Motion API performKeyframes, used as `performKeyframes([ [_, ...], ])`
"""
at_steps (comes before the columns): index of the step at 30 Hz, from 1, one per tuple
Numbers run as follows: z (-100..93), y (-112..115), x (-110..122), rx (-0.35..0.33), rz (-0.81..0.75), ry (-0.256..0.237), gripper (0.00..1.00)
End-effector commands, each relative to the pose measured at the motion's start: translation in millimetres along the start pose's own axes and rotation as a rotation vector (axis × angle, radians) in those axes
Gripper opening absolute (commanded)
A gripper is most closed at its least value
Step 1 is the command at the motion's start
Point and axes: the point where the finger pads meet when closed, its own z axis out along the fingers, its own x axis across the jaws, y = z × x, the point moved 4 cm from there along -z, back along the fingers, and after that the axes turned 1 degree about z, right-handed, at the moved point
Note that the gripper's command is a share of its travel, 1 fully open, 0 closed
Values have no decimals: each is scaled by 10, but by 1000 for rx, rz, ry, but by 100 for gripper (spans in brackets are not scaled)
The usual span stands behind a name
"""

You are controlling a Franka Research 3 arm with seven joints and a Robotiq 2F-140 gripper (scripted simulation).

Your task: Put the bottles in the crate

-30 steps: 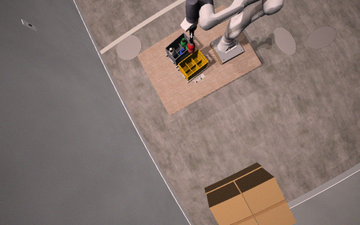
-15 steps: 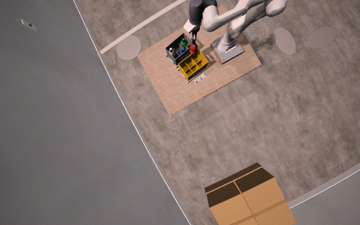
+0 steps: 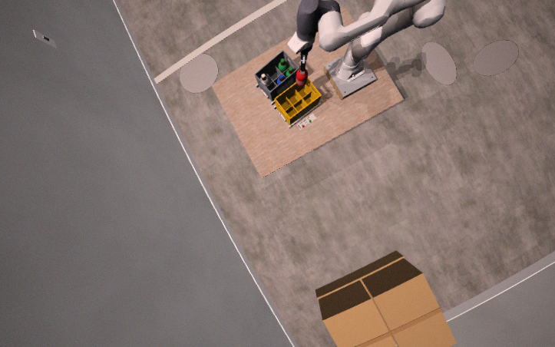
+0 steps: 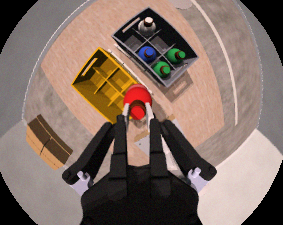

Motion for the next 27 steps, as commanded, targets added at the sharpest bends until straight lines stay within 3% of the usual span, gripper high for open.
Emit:
performKeyframes([
  [1, -27, 67, -48, 3, 11, -3, 0],
  [11, -27, 221, -132, 3, 11, -3, 0],
  [27, -27, 216, -151, 3, 11, -3, 0],
])
